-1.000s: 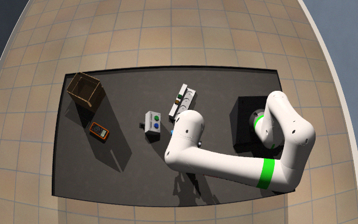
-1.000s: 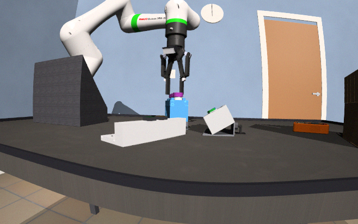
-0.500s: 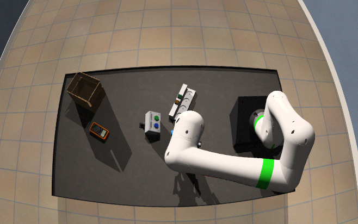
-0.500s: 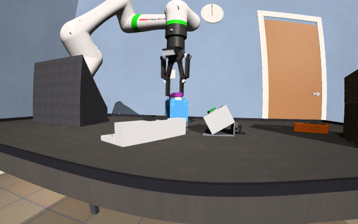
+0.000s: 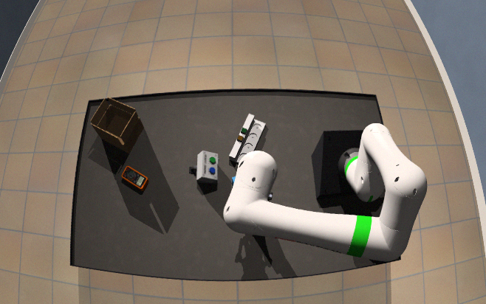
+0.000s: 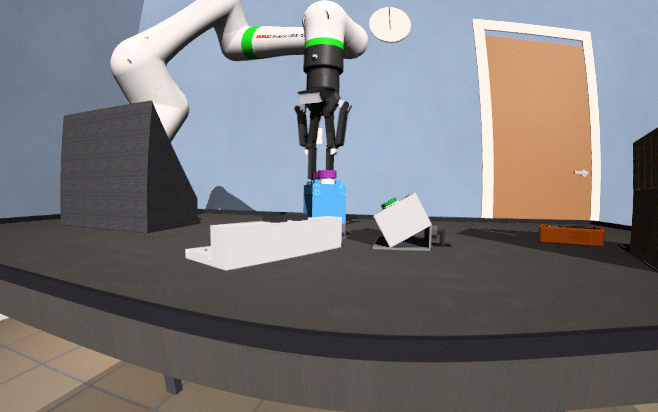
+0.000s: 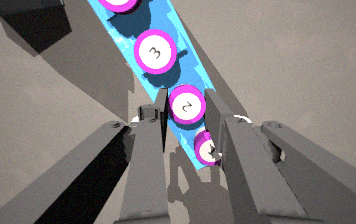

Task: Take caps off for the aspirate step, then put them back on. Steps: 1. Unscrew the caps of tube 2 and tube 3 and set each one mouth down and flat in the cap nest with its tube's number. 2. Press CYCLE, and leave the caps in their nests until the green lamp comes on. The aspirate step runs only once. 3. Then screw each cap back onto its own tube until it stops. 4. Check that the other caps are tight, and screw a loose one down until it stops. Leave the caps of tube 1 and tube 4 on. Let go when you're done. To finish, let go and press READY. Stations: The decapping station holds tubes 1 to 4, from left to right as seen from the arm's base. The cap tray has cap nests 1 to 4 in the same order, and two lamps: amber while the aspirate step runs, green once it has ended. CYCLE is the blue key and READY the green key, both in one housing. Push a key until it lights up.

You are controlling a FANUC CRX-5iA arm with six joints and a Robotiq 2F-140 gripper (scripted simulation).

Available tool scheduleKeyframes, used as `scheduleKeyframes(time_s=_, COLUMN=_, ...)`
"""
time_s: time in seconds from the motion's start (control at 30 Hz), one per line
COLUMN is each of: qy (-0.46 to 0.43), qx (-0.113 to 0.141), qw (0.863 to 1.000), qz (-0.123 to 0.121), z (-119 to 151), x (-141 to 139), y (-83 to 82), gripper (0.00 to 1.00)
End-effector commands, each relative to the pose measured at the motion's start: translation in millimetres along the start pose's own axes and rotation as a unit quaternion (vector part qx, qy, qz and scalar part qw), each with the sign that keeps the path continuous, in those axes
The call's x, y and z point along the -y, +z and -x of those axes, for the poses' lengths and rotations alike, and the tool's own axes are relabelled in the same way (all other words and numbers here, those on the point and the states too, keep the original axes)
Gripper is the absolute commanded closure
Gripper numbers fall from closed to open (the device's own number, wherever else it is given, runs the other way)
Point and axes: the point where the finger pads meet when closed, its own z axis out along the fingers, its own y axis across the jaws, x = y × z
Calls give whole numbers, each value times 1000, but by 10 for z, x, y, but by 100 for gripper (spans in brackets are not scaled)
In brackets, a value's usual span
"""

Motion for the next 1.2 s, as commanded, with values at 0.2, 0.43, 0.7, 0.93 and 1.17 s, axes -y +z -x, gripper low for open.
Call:
scheduleKeyframes(time_s=0.2, qy=0, qx=0, qw=1000, qz=-1, z=-1, x=4, y=-7, gripper=70)
scheduleKeyframes(time_s=0.43, qy=-174, qx=0, qw=985, qz=-1, z=-1, x=4, y=-3, gripper=70)
scheduleKeyframes(time_s=0.7, qy=-319, qx=0, qw=948, qz=-1, z=-1, x=4, y=-3, gripper=70)
scheduleKeyframes(time_s=0.93, qy=-480, qx=-1, qw=878, qz=0, z=-1, x=4, y=-2, gripper=70)
scheduleKeyframes(time_s=1.17, qy=-500, qx=-1, qw=866, qz=0, z=-1, x=4, y=-2, gripper=70)
